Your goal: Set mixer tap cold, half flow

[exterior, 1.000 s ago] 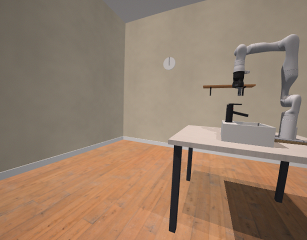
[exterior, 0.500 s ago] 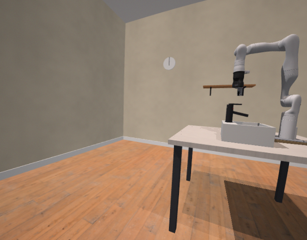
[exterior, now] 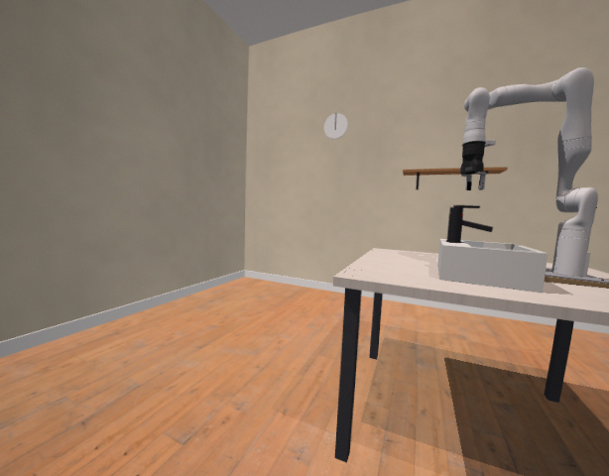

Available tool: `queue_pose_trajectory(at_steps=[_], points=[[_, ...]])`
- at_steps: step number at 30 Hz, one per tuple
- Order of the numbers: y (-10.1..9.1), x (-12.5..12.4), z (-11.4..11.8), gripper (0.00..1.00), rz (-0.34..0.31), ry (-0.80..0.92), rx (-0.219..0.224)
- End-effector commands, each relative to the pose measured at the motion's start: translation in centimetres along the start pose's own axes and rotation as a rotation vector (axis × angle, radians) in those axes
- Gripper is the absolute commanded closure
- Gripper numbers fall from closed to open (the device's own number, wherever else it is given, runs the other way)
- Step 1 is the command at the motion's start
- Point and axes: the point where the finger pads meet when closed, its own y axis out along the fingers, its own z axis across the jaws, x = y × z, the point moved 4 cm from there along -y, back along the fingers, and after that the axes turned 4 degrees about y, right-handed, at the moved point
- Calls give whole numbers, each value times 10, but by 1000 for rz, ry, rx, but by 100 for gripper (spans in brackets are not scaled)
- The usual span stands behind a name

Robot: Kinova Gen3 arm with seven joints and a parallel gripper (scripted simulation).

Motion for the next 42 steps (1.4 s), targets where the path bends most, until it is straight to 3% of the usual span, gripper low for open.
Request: queue_pose_trajectory(at_steps=[1, 25, 42], points=[[-1, 0, 0, 0, -2, 0, 0], [1, 0, 0, 0, -2, -3, 0], [15, 0, -1, 0, -1, -16, 0]])
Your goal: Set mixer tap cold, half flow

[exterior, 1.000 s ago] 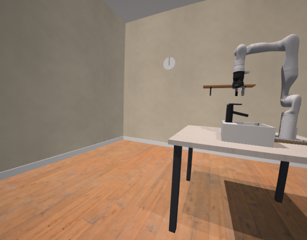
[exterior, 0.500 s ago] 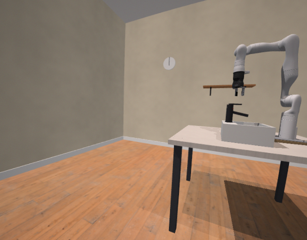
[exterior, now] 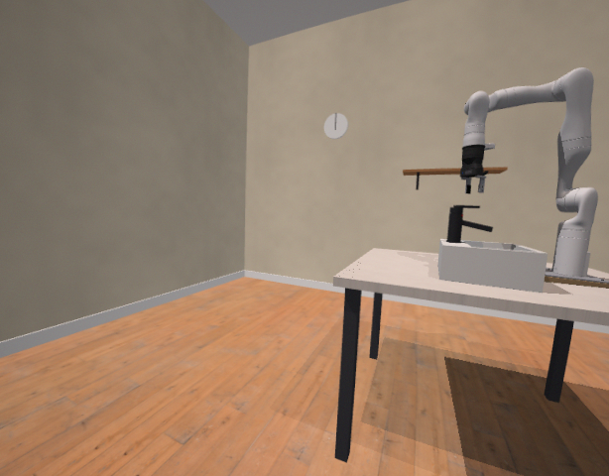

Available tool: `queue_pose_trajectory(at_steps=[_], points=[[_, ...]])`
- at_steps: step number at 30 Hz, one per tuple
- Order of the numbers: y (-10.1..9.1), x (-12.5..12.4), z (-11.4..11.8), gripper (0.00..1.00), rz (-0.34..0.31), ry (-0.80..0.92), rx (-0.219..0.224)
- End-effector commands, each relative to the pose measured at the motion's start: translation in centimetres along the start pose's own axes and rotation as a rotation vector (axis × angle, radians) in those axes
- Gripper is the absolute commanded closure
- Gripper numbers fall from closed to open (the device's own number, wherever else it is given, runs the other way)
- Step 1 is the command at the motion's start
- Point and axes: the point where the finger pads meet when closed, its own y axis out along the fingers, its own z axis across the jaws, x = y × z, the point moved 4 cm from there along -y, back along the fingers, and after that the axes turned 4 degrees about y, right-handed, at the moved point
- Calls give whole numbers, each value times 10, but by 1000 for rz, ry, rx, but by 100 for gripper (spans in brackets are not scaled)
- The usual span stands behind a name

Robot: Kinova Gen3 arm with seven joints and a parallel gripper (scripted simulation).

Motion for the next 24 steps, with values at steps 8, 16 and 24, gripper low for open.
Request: queue_pose_trajectory(at_steps=[8, 16, 24], points=[[15, -1, 0, 0, 1, 0, 0], [25, -1, -1, 0, 1, 0, 0], [35, -1, -1, 0, 1, 0, 0]])
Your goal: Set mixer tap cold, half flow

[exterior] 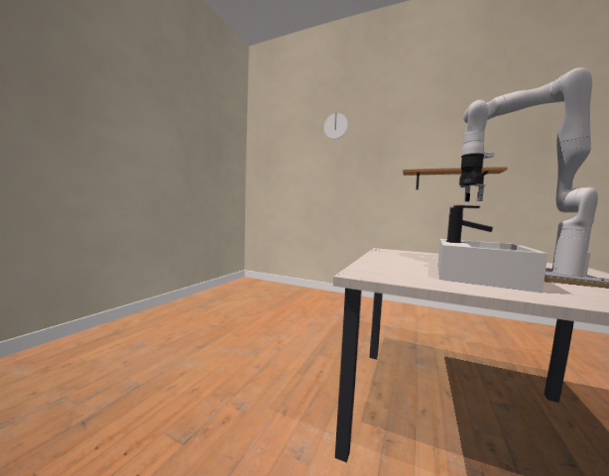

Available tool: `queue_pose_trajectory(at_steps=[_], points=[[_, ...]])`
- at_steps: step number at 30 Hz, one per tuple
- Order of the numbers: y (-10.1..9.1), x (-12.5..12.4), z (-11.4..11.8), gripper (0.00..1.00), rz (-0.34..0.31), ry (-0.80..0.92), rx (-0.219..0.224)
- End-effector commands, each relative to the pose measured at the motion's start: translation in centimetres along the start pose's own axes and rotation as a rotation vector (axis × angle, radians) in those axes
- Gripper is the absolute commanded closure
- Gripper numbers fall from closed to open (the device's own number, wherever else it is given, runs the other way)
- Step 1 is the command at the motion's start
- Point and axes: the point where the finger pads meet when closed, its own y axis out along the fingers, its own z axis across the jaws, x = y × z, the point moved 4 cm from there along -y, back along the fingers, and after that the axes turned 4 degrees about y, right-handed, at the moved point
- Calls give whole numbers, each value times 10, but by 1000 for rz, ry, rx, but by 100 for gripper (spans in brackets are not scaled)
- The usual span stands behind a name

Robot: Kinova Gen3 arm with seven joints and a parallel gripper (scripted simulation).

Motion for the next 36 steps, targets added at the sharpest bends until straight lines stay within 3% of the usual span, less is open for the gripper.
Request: queue_pose_trajectory(at_steps=[1, 36], points=[[3, -1, 0, 0, 3, 1, 1], [8, -1, 0, 0, 3, 1, 1]])
